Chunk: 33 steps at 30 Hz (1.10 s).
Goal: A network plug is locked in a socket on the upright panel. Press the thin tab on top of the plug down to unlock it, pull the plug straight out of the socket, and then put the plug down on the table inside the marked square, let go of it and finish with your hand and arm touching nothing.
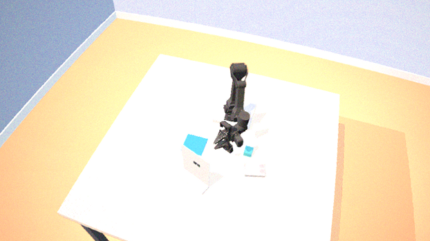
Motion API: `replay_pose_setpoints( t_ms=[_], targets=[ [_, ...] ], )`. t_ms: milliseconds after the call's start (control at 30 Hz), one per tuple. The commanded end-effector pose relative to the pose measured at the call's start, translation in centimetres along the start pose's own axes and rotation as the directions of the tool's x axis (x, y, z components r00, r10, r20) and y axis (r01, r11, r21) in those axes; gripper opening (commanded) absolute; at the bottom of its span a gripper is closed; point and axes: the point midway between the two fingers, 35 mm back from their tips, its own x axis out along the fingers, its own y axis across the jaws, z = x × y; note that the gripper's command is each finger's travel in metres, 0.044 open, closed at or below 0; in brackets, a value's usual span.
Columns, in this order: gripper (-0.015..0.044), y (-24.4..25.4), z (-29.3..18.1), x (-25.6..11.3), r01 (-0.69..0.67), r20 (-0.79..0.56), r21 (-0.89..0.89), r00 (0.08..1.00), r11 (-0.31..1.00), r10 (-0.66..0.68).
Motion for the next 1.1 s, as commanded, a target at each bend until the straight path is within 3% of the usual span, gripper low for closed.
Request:
replay_pose_setpoints(
  t_ms=[0, 233, 633, 1067],
  targets=[
    [0.0156, 1.1, -1.4, -0.9, 0.004, -0.058, -0.131, 0.998, 0.991, -0.012],
    [0.0156, 1.4, -2.0, -1.2, 0.003, -0.083, -0.187, 0.996, 0.982, -0.019],
    [0.0156, 1.5, -1.0, 4.3, 0.007, -0.083, -0.185, 0.996, 0.983, -0.023],
    [0.0156, 1.5, -0.6, 6.1, 0.009, -0.082, -0.185, 0.996, 0.983, -0.025]
  ],
)
